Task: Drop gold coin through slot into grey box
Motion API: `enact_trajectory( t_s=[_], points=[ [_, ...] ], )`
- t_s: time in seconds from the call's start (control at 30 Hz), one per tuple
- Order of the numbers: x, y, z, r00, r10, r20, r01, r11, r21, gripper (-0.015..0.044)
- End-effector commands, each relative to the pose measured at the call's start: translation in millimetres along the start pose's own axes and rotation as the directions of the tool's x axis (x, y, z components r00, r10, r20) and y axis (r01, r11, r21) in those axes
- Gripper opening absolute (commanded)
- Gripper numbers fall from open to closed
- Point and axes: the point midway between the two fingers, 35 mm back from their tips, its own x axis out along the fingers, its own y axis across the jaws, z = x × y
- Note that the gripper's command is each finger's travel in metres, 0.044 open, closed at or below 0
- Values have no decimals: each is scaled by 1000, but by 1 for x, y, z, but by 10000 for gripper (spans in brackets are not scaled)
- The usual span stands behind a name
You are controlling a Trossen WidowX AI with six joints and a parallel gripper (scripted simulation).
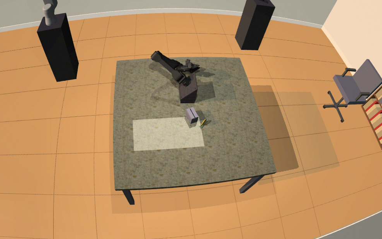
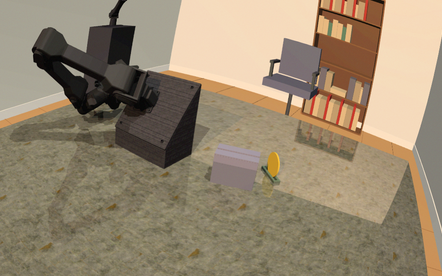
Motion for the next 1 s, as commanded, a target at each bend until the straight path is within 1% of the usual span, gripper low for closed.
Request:
enact_trajectory(
  t_s=[0.0,0.13,0.27,0.6,0.83,0.97],
  points=[
    [-1,1,0,1000,2,3,-2,1000,-3,374],
    [-15,12,10,997,45,57,-42,998,-47,269],
    [-33,17,18,990,89,106,-88,996,-8,164],
    [-79,24,30,954,252,160,-271,957,105,161],
    [-114,31,37,898,378,226,-412,901,133,161],
    [-139,35,43,846,467,255,-511,848,139,161]
  ],
)
